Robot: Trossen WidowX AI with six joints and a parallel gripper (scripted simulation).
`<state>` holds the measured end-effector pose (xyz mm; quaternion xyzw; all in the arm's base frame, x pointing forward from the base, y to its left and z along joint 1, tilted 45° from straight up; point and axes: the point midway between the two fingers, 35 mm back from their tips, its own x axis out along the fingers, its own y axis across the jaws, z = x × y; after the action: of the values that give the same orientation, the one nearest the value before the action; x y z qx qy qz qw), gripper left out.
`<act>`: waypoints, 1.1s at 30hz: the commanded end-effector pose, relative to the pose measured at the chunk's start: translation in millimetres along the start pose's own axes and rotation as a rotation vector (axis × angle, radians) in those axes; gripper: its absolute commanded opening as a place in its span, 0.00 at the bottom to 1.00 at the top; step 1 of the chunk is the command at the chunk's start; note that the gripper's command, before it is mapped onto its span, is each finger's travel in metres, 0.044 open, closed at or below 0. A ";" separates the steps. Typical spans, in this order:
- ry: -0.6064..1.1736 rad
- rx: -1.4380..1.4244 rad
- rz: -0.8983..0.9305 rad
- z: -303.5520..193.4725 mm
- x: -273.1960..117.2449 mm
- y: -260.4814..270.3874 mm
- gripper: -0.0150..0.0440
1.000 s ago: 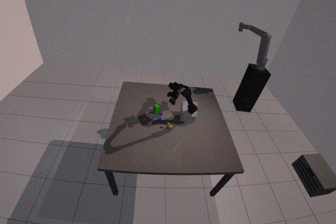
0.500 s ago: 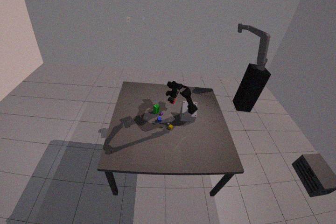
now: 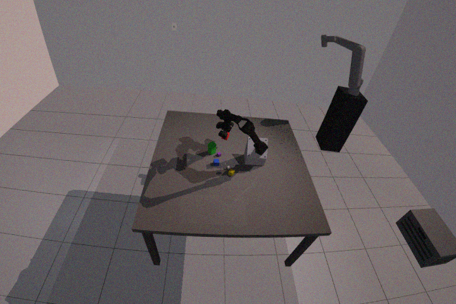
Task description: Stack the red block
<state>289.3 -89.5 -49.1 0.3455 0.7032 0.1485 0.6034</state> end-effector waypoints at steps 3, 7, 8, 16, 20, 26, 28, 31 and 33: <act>0.005 0.007 0.012 26.1 2.6 20.7 0.25; 0.005 0.006 0.016 41.0 3.7 35.2 0.25; 0.006 0.006 0.017 44.4 4.2 39.1 0.25; 0.011 0.004 0.030 69.7 9.1 73.2 0.25; 0.013 0.004 0.034 75.8 11.1 84.8 0.25; 0.013 0.004 0.034 75.3 2.1 84.6 0.25; 0.013 0.004 0.034 75.4 4.5 84.7 0.25; 0.013 0.004 0.034 75.5 13.6 85.1 0.25; 0.013 0.004 0.034 75.4 21.4 85.5 0.25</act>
<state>387.7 -39.5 -19.6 0.3543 0.6992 0.1581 0.6005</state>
